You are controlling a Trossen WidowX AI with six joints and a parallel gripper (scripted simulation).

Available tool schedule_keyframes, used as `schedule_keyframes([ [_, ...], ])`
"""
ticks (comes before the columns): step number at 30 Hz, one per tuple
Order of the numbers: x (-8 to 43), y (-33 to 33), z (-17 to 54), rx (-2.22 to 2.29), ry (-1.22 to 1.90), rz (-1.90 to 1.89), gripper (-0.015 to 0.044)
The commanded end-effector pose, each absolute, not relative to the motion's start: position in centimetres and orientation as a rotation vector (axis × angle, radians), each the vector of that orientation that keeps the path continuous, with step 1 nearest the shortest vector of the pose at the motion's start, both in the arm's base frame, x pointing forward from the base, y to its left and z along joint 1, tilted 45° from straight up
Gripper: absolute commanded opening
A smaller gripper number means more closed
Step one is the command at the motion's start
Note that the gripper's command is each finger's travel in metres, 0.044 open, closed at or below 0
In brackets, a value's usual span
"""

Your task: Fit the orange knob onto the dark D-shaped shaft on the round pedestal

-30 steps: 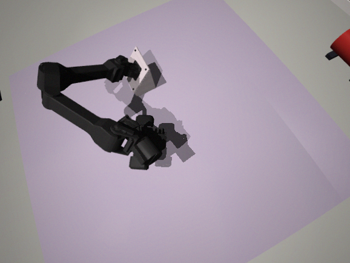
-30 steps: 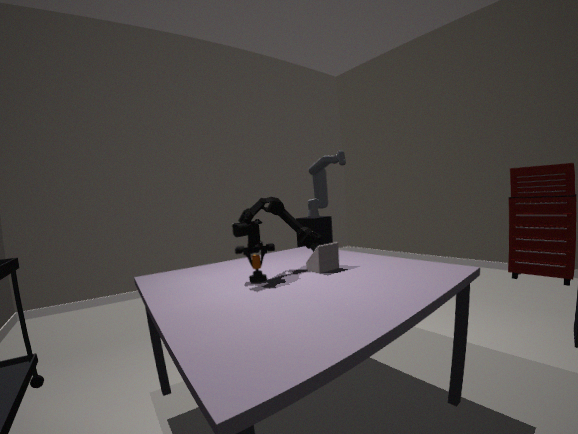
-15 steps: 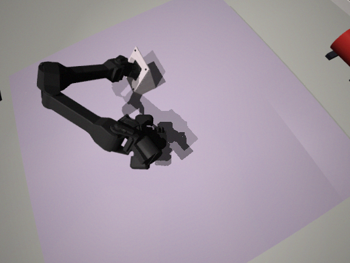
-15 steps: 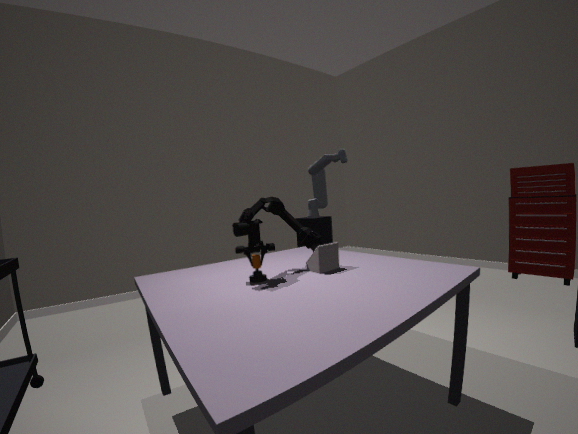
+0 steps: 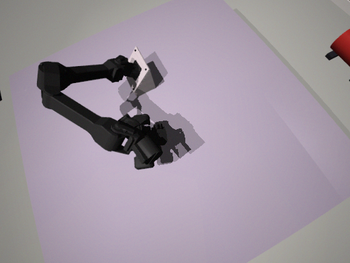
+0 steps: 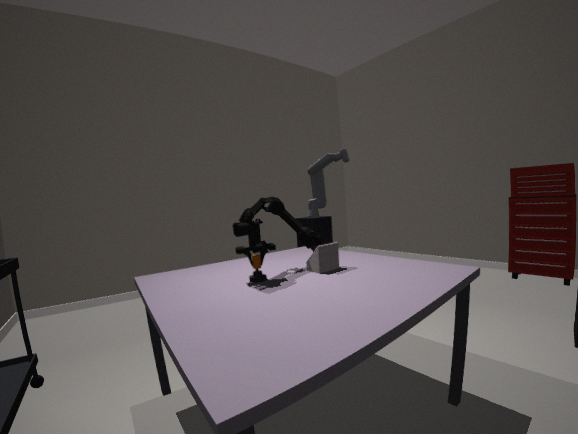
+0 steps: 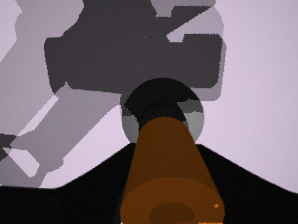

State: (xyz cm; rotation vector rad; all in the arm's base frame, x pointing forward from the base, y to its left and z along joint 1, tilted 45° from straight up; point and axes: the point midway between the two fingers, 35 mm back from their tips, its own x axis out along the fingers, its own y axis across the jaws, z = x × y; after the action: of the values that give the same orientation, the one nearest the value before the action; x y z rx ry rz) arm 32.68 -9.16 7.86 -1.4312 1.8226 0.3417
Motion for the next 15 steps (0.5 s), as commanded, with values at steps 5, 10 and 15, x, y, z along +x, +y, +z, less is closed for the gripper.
schedule_keyframes([
  [5, 32.72, -9.2, 7.64, -1.438, 1.819, 0.346, 0.0],
  [10, 32.71, -9.12, 7.71, -1.438, 1.819, 0.346, 0.0],
  [15, 32.71, -8.96, 8.05, -1.438, 1.819, 0.346, 0.0],
])
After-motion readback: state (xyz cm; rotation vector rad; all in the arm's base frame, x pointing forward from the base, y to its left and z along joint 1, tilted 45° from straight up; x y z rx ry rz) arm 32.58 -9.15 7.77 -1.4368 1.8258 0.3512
